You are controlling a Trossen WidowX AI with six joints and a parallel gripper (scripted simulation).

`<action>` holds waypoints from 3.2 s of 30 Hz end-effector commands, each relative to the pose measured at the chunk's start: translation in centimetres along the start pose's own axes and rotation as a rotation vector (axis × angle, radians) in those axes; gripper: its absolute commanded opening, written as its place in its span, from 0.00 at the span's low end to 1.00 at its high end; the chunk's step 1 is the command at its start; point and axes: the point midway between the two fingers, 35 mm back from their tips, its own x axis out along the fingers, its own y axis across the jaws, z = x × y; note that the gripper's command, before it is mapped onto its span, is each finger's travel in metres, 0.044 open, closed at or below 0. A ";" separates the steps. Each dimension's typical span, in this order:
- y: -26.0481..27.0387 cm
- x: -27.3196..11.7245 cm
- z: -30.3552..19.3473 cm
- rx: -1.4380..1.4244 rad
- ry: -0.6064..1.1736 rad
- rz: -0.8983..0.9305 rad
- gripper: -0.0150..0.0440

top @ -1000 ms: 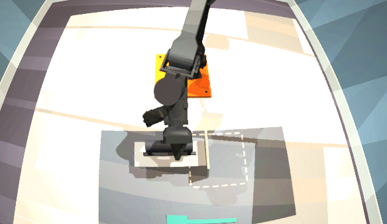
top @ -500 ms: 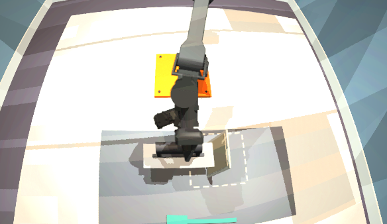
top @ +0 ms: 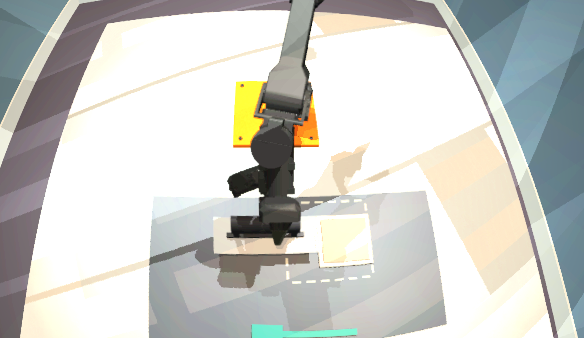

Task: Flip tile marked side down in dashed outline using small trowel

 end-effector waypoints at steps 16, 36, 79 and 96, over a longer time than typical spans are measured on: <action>4.3 -3.7 7.5 -0.011 -0.004 0.029 0.25; 4.3 -3.8 7.6 -0.011 -0.004 0.030 0.25; 6.0 0.6 -0.5 -0.055 0.036 -0.048 0.25; 6.3 3.1 -8.5 -0.029 0.026 -0.100 0.25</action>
